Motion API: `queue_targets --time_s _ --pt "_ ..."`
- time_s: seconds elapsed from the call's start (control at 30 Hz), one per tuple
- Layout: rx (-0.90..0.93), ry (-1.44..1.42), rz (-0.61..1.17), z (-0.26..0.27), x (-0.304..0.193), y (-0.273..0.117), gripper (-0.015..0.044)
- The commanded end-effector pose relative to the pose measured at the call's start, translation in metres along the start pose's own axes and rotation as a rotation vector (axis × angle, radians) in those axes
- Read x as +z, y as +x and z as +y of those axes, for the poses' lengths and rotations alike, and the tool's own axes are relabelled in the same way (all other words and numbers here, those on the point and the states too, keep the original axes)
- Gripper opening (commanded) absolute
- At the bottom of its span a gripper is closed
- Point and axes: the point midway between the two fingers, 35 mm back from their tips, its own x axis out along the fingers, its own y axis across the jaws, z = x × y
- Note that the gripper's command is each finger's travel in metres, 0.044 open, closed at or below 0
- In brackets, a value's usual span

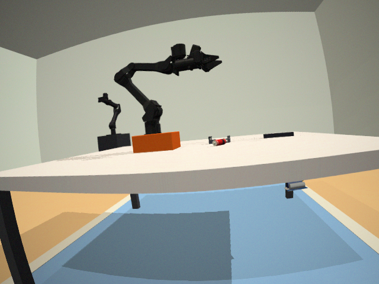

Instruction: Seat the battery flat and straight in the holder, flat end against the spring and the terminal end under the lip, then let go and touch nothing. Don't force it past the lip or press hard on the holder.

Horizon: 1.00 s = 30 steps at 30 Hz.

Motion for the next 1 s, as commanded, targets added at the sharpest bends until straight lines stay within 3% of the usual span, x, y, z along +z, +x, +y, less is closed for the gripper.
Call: queue_targets --time_s 0.0,0.17,0.43,0.7,0.77,0.97 --pt "-0.001 -0.010 0.012 0.000 -0.002 0.002 0.0374" --pt "0.010 -0.265 0.330 -0.011 -0.065 0.033 0.0242" --pt "0.249 -0.651 0.892 -0.032 -0.184 0.043 0.0242" --pt "0.736 -0.875 1.328 -0.048 -0.273 0.008 0.0242" --pt "0.832 -0.890 1.379 -0.050 -0.284 0.000 0.0242" --pt "0.844 -0.892 1.385 -0.050 -0.286 -0.002 0.0242"
